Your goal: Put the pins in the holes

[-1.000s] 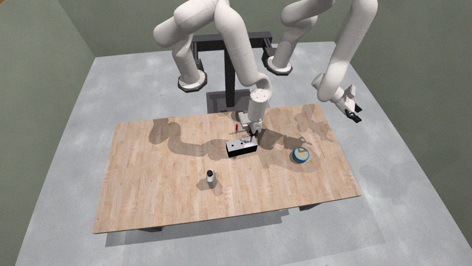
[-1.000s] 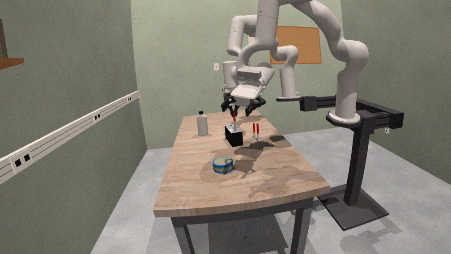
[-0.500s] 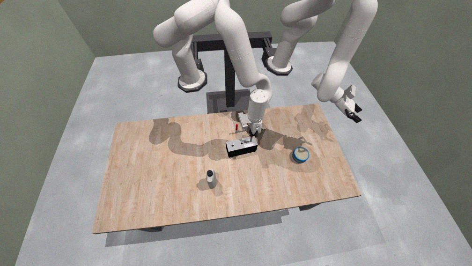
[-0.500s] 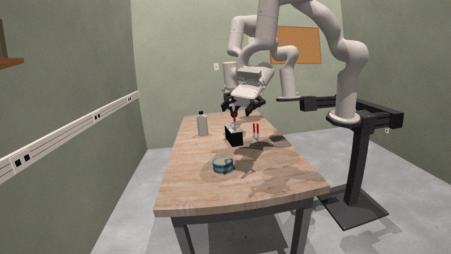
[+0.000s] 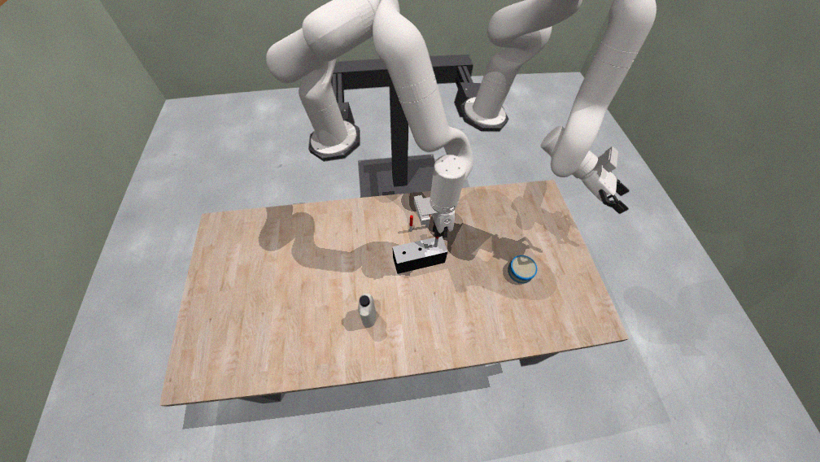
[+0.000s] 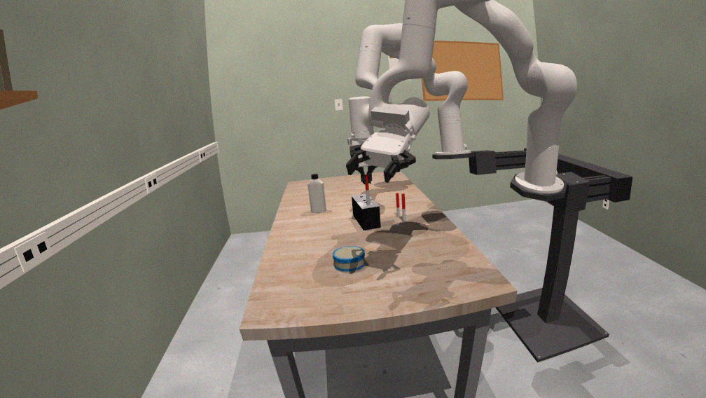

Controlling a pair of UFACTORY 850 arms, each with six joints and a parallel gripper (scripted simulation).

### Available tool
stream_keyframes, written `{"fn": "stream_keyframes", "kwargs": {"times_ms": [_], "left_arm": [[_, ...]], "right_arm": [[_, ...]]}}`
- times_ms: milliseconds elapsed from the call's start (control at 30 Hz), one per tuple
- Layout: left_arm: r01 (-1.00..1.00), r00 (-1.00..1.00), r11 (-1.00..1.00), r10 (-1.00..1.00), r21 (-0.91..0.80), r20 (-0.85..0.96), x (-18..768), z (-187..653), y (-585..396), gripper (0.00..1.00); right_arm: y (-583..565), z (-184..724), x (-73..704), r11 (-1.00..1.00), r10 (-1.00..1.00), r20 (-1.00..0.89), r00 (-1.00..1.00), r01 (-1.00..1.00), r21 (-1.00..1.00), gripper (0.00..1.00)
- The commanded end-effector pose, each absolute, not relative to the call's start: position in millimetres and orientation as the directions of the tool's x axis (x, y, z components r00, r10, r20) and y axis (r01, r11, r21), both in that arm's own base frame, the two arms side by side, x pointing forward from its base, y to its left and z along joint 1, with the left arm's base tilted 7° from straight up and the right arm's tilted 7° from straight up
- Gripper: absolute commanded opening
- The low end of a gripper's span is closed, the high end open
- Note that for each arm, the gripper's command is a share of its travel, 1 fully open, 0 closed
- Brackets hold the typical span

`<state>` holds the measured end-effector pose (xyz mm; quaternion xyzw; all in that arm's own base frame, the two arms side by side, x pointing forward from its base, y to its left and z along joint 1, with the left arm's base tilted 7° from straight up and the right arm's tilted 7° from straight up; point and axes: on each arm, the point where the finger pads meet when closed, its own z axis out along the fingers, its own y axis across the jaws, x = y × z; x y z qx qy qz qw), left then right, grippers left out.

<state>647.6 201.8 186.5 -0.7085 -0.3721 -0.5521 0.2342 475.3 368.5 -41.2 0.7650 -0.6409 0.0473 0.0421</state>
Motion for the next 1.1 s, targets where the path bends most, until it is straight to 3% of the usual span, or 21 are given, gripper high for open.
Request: {"fn": "stream_keyframes", "kwargs": {"times_ms": [0, 1067], "left_arm": [[0.786, 0.111, -0.614, 0.268, 0.080, 0.957, 648.2, 187.6, 201.8, 1.00], [0.786, 0.111, -0.614, 0.268, 0.080, 0.957, 648.2, 187.6, 201.8, 1.00]], "right_arm": [[369.2, -40.3, 476.0, -0.175, -0.977, 0.125, 0.174, -0.985, 0.002, 0.00], [369.8, -44.3, 477.6, -0.175, -0.977, 0.125, 0.174, -0.985, 0.002, 0.00]]}}
